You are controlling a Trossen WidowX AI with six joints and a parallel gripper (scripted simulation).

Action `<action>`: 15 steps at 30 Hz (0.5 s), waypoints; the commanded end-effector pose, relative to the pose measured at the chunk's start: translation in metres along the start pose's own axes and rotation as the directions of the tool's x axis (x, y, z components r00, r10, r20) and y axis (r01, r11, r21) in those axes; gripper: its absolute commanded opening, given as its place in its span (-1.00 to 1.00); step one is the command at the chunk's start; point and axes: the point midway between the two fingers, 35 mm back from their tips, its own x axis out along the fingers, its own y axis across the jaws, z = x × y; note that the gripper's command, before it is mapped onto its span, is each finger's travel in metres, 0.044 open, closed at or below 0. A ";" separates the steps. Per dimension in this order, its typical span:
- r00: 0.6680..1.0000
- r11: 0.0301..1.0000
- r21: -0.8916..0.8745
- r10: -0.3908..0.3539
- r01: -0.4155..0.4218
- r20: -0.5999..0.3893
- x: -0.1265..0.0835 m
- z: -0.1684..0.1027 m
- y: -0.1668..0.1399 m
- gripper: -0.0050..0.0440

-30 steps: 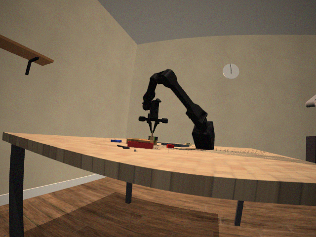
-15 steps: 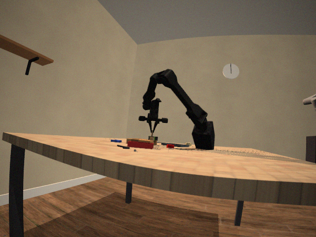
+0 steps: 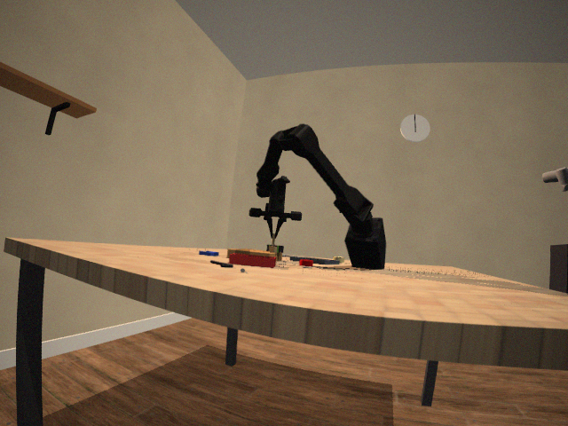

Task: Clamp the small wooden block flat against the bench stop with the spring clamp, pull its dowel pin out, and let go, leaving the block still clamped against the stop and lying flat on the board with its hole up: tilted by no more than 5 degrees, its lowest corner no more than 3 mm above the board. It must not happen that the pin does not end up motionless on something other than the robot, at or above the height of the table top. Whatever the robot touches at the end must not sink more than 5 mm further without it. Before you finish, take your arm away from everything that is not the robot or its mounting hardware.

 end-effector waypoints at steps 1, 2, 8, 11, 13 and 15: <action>1.000 1.000 -0.003 -0.002 0.002 0.003 -0.001 0.000 0.000 -0.80; 1.000 1.000 -0.003 -0.002 0.002 0.003 -0.001 0.000 0.000 -0.80; 1.000 1.000 -0.003 -0.002 0.002 0.003 -0.002 0.000 0.000 -0.80; 1.000 1.000 -0.003 -0.002 0.002 0.003 -0.002 0.000 0.000 -0.80; 1.000 1.000 -0.003 -0.002 0.002 0.003 -0.003 0.000 0.000 -0.80; 1.000 1.000 -0.003 -0.002 0.002 0.003 -0.003 0.000 0.000 -0.80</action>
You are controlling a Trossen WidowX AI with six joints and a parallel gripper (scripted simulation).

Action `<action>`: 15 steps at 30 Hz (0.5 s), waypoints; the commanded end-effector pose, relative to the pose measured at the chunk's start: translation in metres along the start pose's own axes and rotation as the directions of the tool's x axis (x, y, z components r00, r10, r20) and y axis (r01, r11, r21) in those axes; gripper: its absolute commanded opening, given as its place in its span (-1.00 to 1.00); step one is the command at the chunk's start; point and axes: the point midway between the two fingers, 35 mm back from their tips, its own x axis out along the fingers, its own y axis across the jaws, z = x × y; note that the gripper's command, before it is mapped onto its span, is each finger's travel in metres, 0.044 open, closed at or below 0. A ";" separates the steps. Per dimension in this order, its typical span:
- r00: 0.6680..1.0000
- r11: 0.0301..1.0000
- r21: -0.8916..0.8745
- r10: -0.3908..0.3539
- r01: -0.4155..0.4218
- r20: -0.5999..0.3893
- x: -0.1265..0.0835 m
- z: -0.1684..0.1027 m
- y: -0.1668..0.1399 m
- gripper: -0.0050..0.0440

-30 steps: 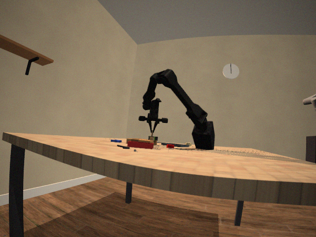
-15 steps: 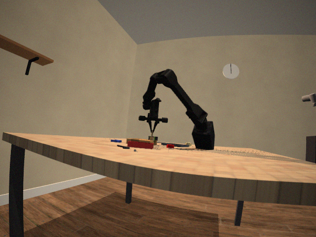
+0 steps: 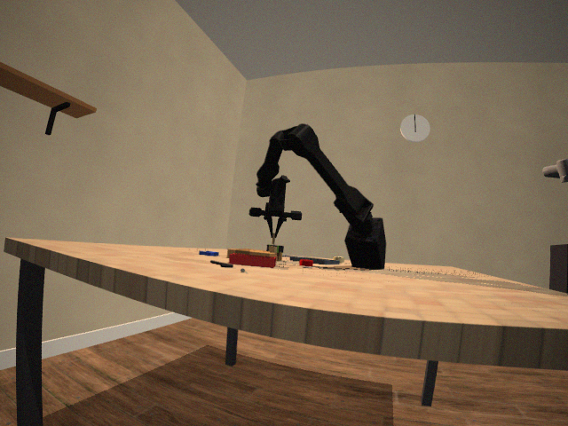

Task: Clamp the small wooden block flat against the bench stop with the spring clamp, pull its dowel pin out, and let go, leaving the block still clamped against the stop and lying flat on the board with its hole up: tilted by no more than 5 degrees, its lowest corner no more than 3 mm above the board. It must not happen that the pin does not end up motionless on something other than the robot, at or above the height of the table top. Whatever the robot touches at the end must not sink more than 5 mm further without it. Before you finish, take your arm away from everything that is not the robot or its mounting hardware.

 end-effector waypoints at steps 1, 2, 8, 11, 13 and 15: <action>1.000 1.000 -0.003 -0.002 0.002 0.003 -0.001 0.000 0.000 -0.80; 1.000 1.000 -0.003 -0.002 0.002 0.003 -0.001 0.000 0.000 -0.80; 1.000 1.000 -0.003 -0.002 0.002 0.003 -0.002 0.000 0.000 -0.80; 1.000 1.000 -0.003 -0.002 0.002 0.003 -0.002 0.000 0.000 -0.80; 1.000 1.000 -0.003 -0.002 0.002 0.003 -0.003 0.000 0.000 -0.80; 1.000 1.000 -0.003 -0.002 0.002 0.003 -0.003 0.000 0.000 -0.80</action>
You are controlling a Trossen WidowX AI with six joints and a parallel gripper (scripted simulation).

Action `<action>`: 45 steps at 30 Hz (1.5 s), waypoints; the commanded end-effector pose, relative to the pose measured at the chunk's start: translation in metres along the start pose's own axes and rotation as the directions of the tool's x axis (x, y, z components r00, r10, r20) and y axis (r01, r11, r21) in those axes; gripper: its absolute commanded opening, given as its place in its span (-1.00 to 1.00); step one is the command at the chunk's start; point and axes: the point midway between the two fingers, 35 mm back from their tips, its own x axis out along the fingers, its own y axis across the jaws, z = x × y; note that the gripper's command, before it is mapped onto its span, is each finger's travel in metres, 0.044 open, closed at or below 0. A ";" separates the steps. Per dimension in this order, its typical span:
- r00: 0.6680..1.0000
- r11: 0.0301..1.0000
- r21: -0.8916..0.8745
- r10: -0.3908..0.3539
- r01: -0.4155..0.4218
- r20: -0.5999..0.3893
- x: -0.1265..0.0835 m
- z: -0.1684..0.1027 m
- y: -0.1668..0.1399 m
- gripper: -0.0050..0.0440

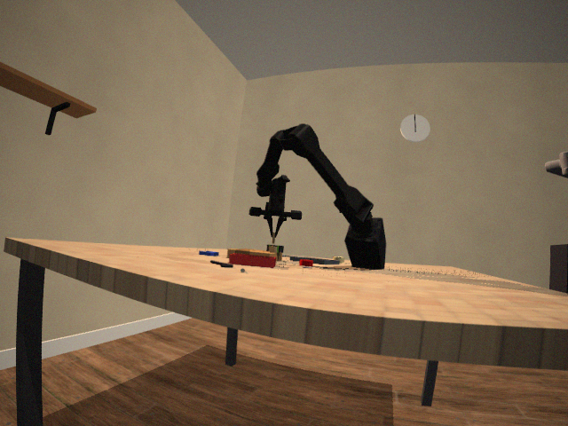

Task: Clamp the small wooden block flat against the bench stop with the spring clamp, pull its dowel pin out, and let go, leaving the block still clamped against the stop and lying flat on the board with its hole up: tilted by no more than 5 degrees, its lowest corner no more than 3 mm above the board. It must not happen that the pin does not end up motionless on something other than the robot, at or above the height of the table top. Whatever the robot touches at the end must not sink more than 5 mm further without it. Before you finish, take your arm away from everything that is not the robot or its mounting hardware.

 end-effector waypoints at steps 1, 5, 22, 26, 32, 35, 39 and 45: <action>1.000 1.000 -0.003 -0.002 0.002 0.003 -0.001 0.000 0.000 -0.80; 1.000 1.000 -0.003 -0.002 0.002 0.003 -0.002 0.000 0.000 -0.80; 1.000 1.000 0.007 -0.001 0.001 0.002 -0.003 -0.007 0.003 -0.80; 1.000 1.000 0.010 -0.001 0.001 0.002 -0.004 -0.010 0.005 -0.80; 1.000 1.000 0.016 -0.002 0.002 0.004 -0.005 -0.016 0.007 -0.80; 1.000 1.000 0.019 -0.003 0.003 0.004 -0.006 -0.019 0.009 -0.80; 1.000 1.000 0.022 -0.003 0.003 0.005 -0.007 -0.022 0.010 -0.80; 1.000 1.000 0.027 -0.004 0.003 0.006 -0.008 -0.028 0.012 -0.80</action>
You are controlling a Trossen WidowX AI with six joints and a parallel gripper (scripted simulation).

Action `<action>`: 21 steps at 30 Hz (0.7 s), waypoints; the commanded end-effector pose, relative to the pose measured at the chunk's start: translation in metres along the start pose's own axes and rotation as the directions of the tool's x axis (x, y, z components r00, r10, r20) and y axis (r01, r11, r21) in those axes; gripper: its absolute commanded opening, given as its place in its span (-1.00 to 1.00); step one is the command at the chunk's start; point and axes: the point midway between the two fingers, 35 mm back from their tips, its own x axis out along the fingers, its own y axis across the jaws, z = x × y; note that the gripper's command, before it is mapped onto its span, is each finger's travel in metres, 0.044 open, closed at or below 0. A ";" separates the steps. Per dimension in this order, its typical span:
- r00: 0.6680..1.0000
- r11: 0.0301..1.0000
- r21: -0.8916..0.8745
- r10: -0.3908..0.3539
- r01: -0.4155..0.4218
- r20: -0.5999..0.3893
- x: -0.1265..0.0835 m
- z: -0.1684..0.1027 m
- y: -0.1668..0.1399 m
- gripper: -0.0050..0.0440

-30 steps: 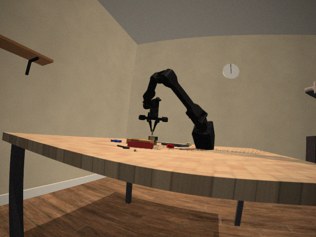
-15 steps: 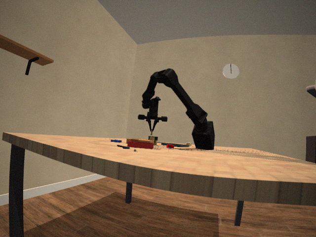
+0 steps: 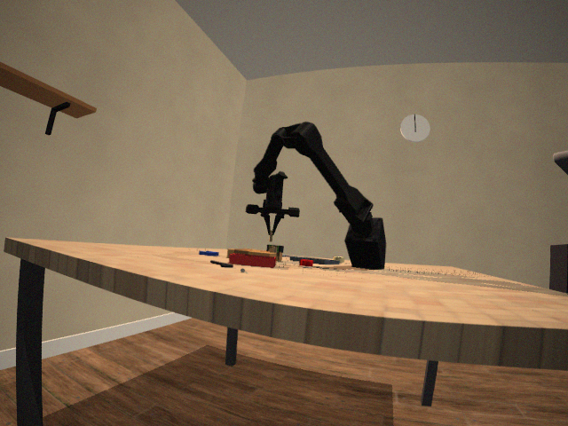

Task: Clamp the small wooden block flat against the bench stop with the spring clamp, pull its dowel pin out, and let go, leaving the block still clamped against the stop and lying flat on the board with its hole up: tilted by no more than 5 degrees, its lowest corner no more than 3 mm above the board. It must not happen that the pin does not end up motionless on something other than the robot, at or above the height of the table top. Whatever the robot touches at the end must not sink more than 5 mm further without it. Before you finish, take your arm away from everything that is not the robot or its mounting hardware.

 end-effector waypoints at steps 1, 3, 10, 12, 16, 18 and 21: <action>1.000 1.000 0.002 0.004 -0.004 0.001 -0.002 -0.006 0.003 -0.80; 1.000 1.000 0.004 0.004 -0.004 0.002 -0.003 -0.009 0.004 -0.80; 1.000 1.000 0.011 0.004 -0.004 0.003 -0.005 -0.016 0.006 -0.80; 1.000 1.000 0.011 0.004 -0.004 0.003 -0.005 -0.016 0.006 -0.80; 1.000 1.000 0.015 0.003 -0.003 0.004 -0.006 -0.021 0.007 -0.80; 1.000 1.000 0.017 0.003 -0.003 0.004 -0.006 -0.023 0.008 -0.80; 1.000 1.000 0.020 0.003 -0.003 0.005 -0.007 -0.026 0.009 -0.80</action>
